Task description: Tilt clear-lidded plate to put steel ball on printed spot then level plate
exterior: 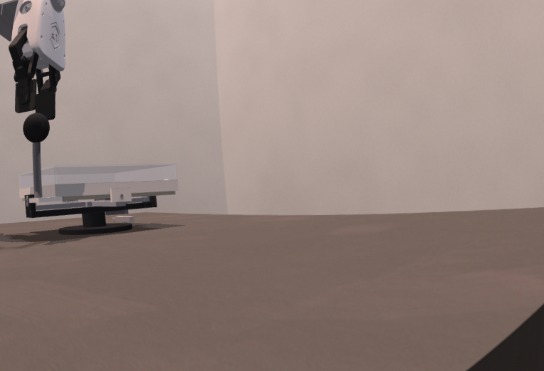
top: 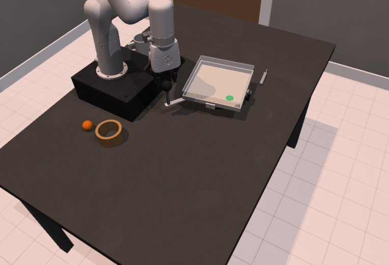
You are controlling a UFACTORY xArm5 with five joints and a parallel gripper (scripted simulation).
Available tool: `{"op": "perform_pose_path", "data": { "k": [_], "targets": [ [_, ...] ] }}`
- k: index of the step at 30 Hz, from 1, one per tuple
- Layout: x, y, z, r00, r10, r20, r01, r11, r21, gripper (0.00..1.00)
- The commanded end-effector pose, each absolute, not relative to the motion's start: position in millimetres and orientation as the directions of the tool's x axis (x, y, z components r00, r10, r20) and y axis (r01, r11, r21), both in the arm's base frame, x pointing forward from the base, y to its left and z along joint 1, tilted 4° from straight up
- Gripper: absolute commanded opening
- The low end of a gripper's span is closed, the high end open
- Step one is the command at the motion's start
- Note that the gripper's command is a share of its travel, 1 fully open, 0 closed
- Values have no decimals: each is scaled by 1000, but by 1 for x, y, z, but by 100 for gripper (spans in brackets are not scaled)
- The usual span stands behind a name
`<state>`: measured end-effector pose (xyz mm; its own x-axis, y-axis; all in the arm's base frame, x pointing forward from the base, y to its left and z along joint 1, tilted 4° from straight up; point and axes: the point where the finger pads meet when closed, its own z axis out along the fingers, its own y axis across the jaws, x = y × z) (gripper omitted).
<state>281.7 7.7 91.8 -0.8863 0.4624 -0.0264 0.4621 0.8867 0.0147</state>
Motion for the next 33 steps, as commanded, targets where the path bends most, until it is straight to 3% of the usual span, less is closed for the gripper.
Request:
{"op": "perform_pose_path", "data": {
  "k": [1,33],
  "targets": [
    [283,8,93,-886,462,-29,462,887,16,62],
    [283,8,81,-886,462,-29,462,887,16,62]
  ]
}}
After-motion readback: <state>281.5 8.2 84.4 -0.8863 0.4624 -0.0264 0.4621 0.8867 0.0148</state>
